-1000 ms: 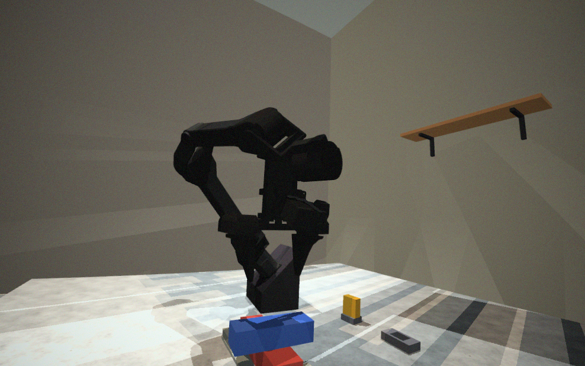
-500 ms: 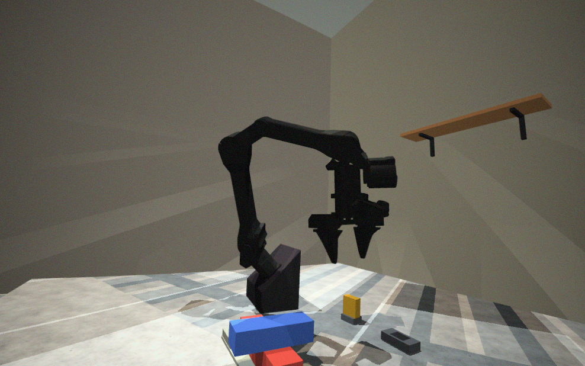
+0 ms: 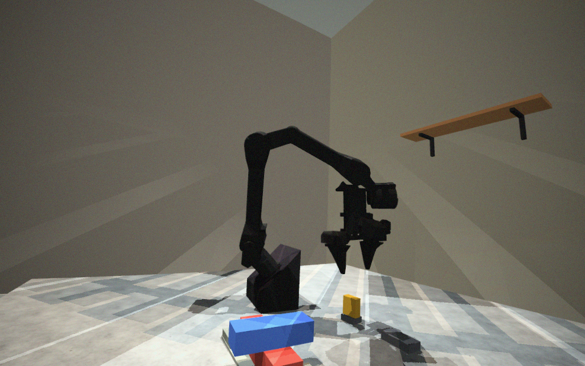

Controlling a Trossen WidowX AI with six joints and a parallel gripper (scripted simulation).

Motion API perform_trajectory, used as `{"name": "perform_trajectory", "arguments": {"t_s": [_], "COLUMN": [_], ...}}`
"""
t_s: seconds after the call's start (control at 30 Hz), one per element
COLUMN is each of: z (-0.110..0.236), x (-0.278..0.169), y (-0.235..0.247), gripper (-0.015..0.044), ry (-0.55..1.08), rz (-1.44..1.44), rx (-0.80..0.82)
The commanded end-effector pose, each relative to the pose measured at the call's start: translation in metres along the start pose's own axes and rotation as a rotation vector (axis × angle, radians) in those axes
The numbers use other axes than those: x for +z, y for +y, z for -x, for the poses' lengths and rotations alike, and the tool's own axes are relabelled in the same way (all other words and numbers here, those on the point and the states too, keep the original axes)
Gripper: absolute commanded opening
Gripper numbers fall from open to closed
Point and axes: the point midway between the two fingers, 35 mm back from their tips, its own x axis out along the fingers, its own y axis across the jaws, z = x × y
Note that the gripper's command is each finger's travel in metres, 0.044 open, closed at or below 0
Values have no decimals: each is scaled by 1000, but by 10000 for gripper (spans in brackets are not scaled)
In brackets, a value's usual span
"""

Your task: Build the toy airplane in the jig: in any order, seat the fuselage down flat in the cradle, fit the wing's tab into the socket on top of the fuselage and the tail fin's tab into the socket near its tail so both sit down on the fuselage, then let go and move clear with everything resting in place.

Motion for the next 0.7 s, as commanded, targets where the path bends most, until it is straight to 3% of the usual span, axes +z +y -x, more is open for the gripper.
{"name": "perform_trajectory", "arguments": {"t_s": [0.0, 0.67], "z": [-30, -63], "x": [-6, -5], "y": [-5, -5], "gripper": [440, 440], "ry": [18, 18], "rz": [10, 9], "rx": [-22, -22]}}
